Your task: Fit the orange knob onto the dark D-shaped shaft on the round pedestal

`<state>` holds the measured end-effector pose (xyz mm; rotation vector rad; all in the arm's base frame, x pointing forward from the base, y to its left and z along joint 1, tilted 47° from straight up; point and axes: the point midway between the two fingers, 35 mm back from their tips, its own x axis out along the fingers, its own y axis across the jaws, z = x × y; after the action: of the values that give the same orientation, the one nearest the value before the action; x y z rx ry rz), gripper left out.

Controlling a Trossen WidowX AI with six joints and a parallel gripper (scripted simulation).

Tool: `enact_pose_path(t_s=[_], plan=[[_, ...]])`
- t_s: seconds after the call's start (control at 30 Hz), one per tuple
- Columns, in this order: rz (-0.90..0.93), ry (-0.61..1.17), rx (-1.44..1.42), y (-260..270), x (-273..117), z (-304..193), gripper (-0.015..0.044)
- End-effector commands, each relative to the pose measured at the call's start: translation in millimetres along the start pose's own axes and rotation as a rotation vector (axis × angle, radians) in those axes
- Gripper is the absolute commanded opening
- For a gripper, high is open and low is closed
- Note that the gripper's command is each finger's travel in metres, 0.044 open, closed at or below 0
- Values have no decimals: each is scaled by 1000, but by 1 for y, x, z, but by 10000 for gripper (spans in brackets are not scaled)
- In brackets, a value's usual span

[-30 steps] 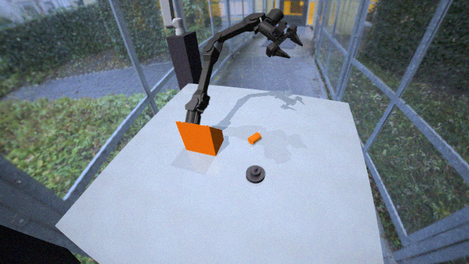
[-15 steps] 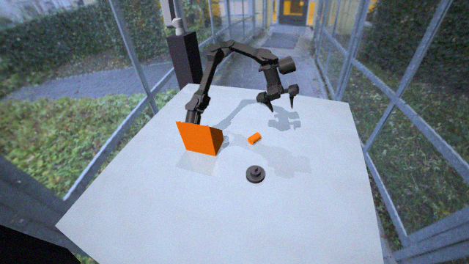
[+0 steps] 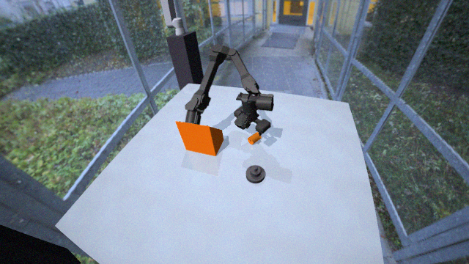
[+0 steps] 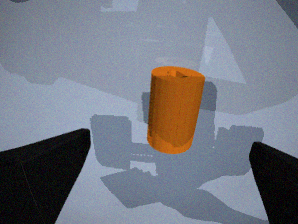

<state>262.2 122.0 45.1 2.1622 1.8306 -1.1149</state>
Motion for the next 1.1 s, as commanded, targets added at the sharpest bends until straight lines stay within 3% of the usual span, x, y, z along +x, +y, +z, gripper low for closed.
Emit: enact_pose_path(t_s=[0.0, 0.17, 1.07], plan=[[-7, 12, 19, -3, 2, 3, 440], [-8, 13, 20, -3, 24, 3, 440], [-8, 12, 19, -3, 62, 10, 440]])
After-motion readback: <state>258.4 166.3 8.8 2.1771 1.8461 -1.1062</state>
